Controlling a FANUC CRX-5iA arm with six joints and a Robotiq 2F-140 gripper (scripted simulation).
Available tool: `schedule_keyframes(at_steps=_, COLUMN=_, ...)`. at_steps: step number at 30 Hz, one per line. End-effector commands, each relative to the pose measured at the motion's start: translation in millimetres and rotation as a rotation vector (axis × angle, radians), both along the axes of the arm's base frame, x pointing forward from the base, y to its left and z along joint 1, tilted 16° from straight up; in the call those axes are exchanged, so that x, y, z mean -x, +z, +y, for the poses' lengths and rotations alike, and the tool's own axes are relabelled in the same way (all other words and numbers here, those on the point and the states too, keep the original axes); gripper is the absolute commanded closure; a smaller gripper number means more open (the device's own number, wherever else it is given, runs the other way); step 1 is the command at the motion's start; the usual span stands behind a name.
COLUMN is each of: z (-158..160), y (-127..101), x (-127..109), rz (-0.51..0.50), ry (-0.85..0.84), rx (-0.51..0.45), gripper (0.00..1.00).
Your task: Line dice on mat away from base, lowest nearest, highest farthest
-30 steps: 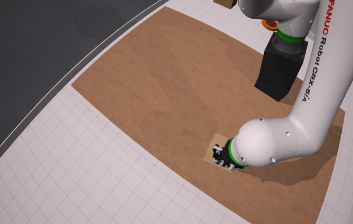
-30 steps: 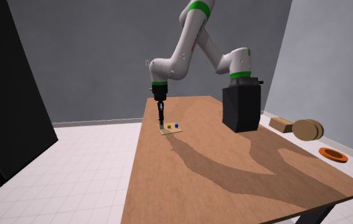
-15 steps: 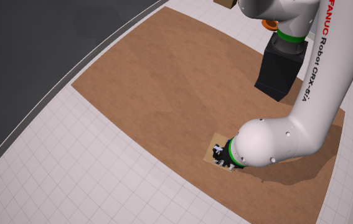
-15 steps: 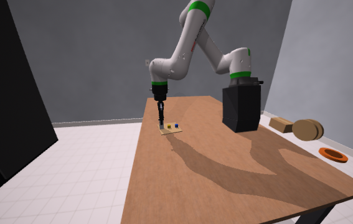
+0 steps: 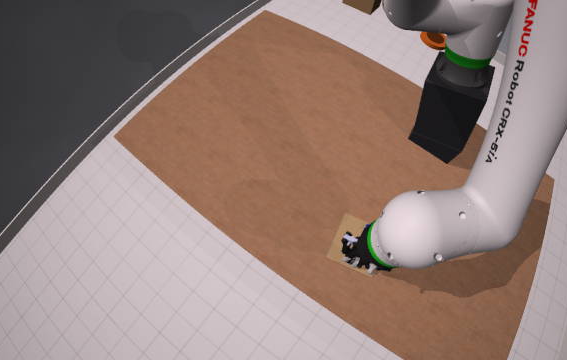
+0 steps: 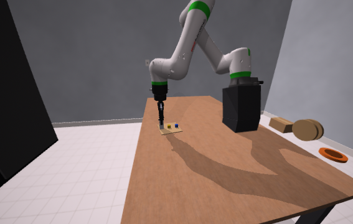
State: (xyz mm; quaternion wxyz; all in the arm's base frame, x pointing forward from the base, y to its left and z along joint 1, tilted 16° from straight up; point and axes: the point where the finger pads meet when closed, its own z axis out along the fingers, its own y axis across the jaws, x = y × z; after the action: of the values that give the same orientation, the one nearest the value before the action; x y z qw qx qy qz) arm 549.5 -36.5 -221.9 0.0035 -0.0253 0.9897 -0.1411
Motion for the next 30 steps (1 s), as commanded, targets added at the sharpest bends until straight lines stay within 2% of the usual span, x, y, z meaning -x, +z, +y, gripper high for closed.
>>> schedule_keyframes(at_steps=1, z=0.1, y=0.1, x=-0.2, rz=0.000, ry=0.000, rx=0.000, gripper=0.91)
schedule_keyframes(at_steps=4, z=0.1, y=0.1, x=-0.2, rz=0.000, ry=0.000, rx=0.000, gripper=0.91)
schedule_keyframes(at_steps=17, z=0.1, y=0.1, x=-0.2, rz=0.000, ry=0.000, rx=0.000, gripper=0.79)
schedule_keyframes(at_steps=30, z=0.3, y=0.8, x=-0.2, rz=0.000, ry=0.000, rx=0.000, gripper=0.79)
